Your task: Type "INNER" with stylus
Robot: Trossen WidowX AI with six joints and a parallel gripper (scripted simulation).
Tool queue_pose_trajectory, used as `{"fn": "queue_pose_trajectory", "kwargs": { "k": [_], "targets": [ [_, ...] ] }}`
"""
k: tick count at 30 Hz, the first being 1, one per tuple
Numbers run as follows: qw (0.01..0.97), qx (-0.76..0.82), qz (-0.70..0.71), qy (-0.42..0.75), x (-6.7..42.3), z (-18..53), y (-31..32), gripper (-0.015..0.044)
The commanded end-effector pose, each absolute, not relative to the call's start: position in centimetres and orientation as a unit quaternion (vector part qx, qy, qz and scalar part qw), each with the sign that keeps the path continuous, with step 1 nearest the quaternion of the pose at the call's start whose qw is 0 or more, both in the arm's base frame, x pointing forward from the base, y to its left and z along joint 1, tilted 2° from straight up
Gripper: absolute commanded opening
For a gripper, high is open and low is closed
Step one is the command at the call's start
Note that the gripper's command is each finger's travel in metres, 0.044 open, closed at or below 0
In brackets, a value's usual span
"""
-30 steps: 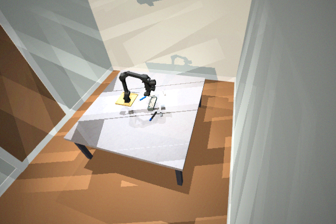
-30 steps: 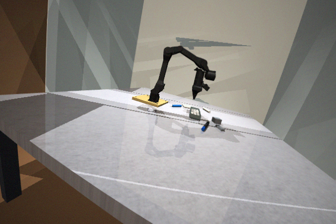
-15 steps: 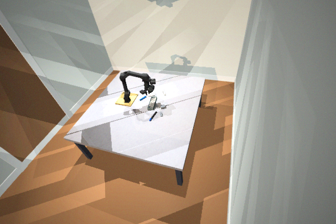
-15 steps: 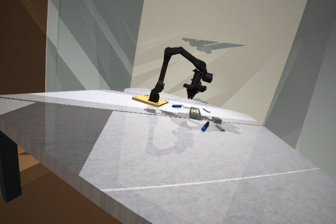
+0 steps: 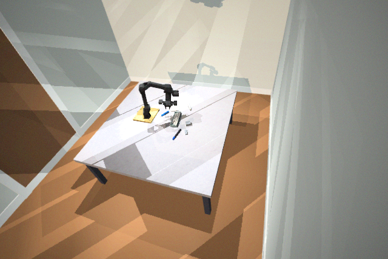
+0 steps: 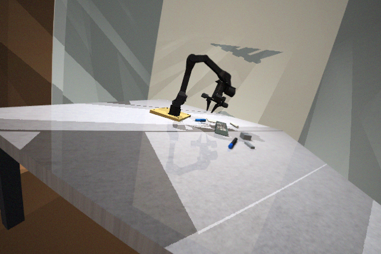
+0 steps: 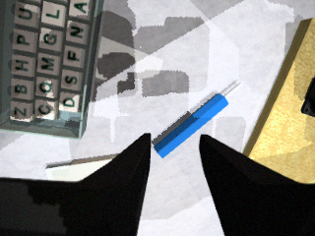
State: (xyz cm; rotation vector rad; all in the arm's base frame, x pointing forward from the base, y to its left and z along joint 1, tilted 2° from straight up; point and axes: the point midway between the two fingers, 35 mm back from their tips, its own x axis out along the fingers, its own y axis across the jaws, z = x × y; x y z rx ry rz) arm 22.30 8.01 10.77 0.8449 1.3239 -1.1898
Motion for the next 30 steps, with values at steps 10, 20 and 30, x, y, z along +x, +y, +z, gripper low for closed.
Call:
{"fn": "queue_pose_trajectory", "kwargs": {
  "k": [10, 20, 30],
  "targets": [
    [0.384, 0.469, -0.763, 0.222, 16.97, 8.78, 7.67, 0.0150],
    [0.384, 0.469, -0.763, 0.222, 16.91, 8.78, 7.86, 0.0150],
    [0.384, 0.469, -0.763, 0.222, 16.93, 8.36, 7.87, 0.0150]
  ]
}}
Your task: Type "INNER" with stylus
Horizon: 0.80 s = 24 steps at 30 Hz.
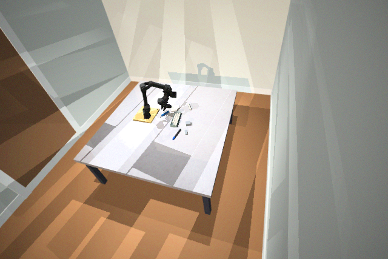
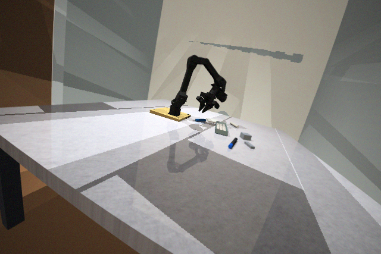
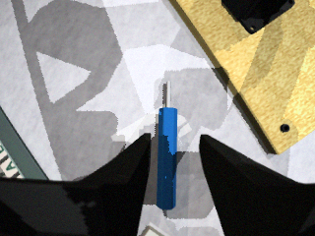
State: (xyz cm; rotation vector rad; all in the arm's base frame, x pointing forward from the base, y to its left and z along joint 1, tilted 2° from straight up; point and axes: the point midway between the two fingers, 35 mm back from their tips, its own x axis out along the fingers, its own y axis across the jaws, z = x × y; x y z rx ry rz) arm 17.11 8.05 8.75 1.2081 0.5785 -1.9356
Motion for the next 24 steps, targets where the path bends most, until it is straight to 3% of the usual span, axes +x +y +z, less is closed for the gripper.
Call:
{"fn": "queue_pose_trajectory", "kwargs": {
  "k": [1, 24],
  "targets": [
    [0.384, 0.469, -0.763, 0.222, 16.9, 8.3, 7.9, 0.0150],
    [0.384, 0.469, -0.763, 0.222, 17.2, 7.1, 7.9, 0.0150]
  ]
}}
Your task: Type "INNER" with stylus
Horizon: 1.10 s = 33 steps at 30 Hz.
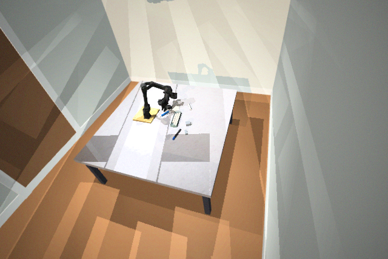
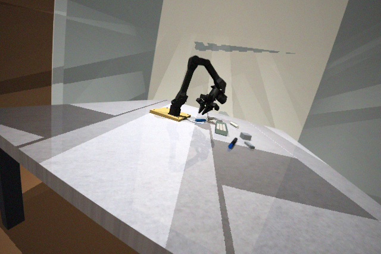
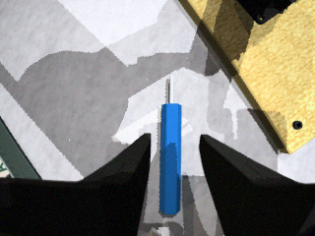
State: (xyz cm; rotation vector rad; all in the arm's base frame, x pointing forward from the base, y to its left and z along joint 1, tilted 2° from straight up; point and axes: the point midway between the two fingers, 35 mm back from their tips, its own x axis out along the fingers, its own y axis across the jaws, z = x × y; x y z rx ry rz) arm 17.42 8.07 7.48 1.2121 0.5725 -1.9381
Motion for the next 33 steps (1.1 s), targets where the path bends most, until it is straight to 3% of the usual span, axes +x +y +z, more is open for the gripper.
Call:
{"fn": "queue_pose_trajectory", "kwargs": {
  "k": [1, 33],
  "targets": [
    [0.384, 0.469, -0.763, 0.222, 17.2, 7.0, 7.9, 0.0150],
    [0.384, 0.469, -0.763, 0.222, 17.2, 5.1, 8.0, 0.0150]
  ]
}}
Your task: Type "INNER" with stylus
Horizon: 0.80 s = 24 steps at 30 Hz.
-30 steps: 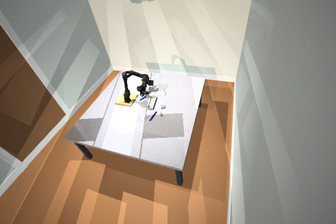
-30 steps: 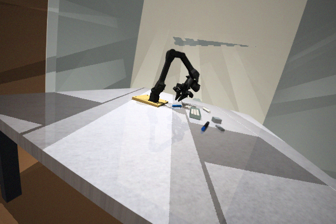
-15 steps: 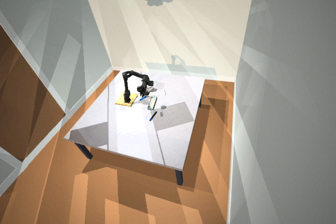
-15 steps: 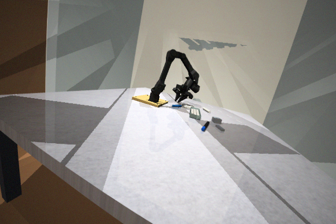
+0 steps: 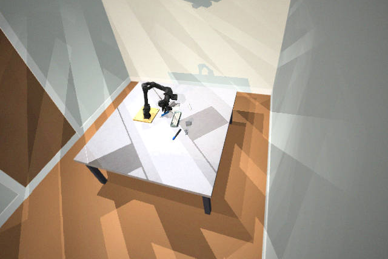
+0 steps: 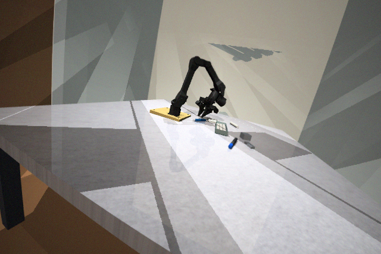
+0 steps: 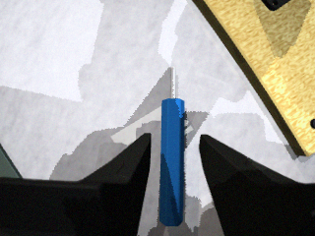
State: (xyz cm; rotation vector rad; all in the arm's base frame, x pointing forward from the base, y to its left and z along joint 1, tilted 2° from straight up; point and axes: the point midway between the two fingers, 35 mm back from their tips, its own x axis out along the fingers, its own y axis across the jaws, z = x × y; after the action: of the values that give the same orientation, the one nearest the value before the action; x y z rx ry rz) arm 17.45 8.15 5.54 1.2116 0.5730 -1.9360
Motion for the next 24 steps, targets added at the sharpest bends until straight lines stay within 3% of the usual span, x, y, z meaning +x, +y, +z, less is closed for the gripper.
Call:
{"fn": "queue_pose_trajectory", "kwargs": {
  "k": [1, 24],
  "targets": [
    [0.384, 0.469, -0.763, 0.222, 17.2, 5.1, 8.0, 0.0150],
    [0.384, 0.469, -0.763, 0.222, 17.3, 3.7, 8.0, 0.0150]
  ]
}}
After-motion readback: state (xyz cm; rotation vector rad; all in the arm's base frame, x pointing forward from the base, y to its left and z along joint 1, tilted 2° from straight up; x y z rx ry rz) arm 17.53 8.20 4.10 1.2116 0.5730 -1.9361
